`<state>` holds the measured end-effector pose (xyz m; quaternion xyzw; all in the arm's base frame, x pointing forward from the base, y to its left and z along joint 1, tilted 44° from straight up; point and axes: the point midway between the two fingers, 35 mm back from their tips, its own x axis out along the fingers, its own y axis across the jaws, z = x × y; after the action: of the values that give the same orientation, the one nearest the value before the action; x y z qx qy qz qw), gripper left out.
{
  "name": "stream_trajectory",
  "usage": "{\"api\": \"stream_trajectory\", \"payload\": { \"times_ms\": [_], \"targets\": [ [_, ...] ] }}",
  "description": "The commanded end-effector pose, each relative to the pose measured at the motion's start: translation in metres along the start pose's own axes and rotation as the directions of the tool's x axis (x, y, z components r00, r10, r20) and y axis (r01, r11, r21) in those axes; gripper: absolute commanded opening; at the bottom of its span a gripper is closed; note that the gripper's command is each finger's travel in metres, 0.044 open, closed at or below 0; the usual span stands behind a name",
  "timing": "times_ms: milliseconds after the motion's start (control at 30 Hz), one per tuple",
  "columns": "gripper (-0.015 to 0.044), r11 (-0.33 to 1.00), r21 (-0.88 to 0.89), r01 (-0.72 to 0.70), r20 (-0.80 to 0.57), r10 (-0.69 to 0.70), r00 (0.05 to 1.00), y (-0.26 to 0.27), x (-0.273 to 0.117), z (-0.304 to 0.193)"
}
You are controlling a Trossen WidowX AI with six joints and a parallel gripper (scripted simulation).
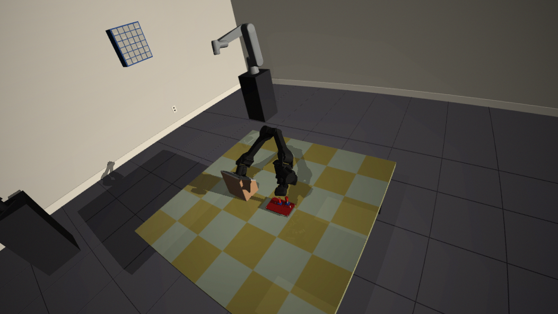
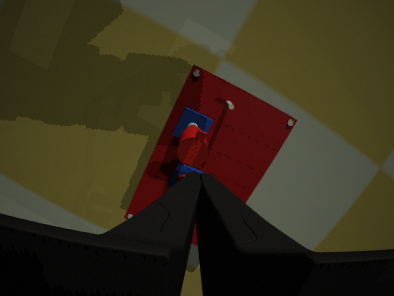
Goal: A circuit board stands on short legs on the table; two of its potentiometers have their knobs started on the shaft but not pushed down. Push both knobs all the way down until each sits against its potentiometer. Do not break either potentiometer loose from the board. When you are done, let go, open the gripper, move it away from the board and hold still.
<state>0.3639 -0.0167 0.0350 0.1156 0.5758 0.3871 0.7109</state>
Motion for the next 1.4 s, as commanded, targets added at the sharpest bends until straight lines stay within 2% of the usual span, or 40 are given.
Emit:
{"api": "stream_trajectory", "payload": {
  "times_ms": [0, 633, 1367],
  "targets": [
    [0.0, 1.0, 0.006, -0.01, -0.011, 0.01, 1.0, 0.002, 0.014, -0.002],
    [0.0, 1.0, 0.006, -0.011, -0.01, 0.011, 1.0, 0.002, 0.035, -0.002],
    [0.0, 1.0, 0.006, -0.011, -0.01, 0.011, 1.0, 0.002, 0.038, -0.002]
  ]
}}
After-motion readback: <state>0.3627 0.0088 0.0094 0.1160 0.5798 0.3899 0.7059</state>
